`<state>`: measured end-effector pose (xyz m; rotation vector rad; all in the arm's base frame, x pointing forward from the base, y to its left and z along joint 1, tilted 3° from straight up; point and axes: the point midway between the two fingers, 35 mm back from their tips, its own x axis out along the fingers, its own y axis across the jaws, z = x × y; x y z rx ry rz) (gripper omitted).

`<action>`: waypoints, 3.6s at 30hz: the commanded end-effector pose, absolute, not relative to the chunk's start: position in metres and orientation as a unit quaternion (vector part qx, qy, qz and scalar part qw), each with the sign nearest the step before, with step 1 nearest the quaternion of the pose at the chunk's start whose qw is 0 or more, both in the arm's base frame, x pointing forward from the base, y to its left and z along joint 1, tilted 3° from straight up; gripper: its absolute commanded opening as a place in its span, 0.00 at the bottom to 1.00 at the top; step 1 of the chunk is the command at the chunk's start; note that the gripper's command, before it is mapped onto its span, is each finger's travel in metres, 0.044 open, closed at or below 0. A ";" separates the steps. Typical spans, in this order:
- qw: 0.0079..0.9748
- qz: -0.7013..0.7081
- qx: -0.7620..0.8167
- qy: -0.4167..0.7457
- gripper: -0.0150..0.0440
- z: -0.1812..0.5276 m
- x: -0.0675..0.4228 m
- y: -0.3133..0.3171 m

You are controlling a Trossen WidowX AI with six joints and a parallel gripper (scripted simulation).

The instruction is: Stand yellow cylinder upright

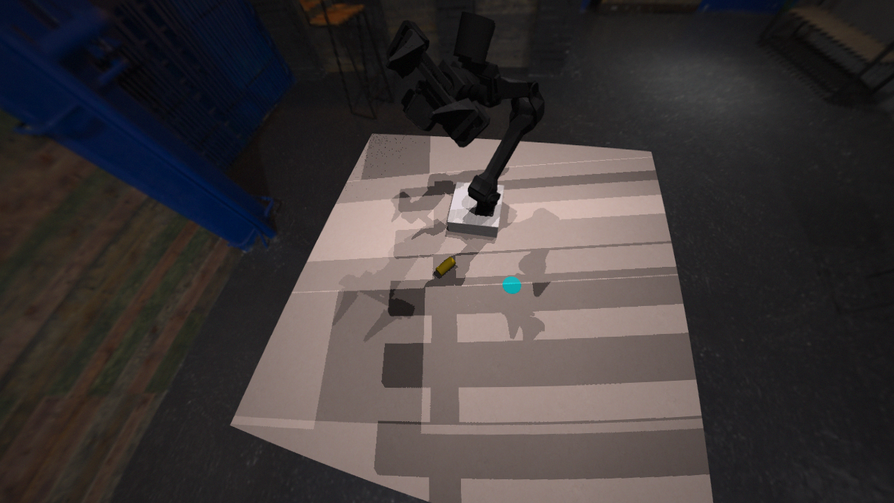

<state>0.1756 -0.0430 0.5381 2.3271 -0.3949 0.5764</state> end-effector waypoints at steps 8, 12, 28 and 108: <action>0.442 0.090 0.879 -0.154 0.78 0.491 0.225 -0.072; 0.499 0.009 0.856 -0.135 0.78 0.457 0.250 -0.087; 0.693 -0.250 0.672 0.076 0.78 0.307 0.304 -0.118; 0.705 -0.205 0.190 0.652 0.43 0.055 0.252 -0.104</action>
